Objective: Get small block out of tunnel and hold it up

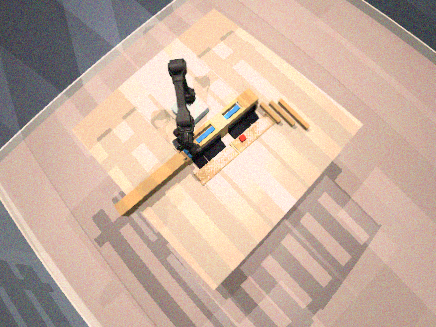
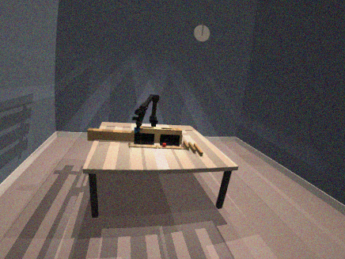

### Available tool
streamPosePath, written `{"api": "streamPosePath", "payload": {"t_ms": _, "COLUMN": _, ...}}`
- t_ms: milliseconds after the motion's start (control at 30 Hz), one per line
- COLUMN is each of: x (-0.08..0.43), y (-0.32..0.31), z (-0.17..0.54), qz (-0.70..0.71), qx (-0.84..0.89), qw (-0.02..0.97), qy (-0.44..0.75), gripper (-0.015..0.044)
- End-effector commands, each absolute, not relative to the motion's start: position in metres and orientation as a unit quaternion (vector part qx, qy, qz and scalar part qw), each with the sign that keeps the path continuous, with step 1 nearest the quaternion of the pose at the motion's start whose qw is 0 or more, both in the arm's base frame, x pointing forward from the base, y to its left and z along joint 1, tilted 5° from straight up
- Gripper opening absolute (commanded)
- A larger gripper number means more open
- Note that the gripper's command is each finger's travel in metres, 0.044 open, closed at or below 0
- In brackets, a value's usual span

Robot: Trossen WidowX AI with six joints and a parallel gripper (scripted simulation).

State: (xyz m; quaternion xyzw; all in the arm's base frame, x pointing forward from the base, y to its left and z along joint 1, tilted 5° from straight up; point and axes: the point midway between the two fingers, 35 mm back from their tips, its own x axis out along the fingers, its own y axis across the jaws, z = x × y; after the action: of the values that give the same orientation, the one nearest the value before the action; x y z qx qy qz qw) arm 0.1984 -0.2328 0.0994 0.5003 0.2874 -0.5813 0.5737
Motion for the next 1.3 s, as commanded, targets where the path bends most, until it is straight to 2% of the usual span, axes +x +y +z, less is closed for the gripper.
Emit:
{"api": "streamPosePath", "payload": {"t_ms": 0, "x": 0.216, "y": -0.186, "z": 0.090, "qz": -0.538, "qx": 0.534, "qw": 0.571, "qy": 0.315, "gripper": 0.0000}}
{"api": "streamPosePath", "payload": {"t_ms": 133, "x": 0.216, "y": -0.185, "z": 0.090, "qz": -0.538, "qx": 0.534, "qw": 0.571, "qy": 0.315, "gripper": 0.0000}}
{"api": "streamPosePath", "payload": {"t_ms": 167, "x": 0.198, "y": -0.233, "z": 0.100, "qz": -0.588, "qx": 0.495, "qw": 0.576, "qy": 0.279, "gripper": 0.0026}}
{"api": "streamPosePath", "payload": {"t_ms": 700, "x": 0.194, "y": -0.235, "z": 0.137, "qz": -0.544, "qx": 0.529, "qw": 0.572, "qy": 0.311, "gripper": 0.0440}}
{"api": "streamPosePath", "payload": {"t_ms": 833, "x": 0.199, "y": -0.235, "z": 0.135, "qz": -0.547, "qx": 0.521, "qw": 0.580, "qy": 0.306, "gripper": 0.0440}}
{"api": "streamPosePath", "payload": {"t_ms": 1000, "x": 0.248, "y": -0.213, "z": 0.164, "qz": -0.484, "qx": 0.482, "qw": 0.655, "qy": 0.325, "gripper": 0.0440}}
{"api": "streamPosePath", "payload": {"t_ms": 1267, "x": 0.328, "y": -0.132, "z": 0.173, "qz": -0.334, "qx": 0.327, "qw": 0.737, "qy": 0.488, "gripper": 0.0440}}
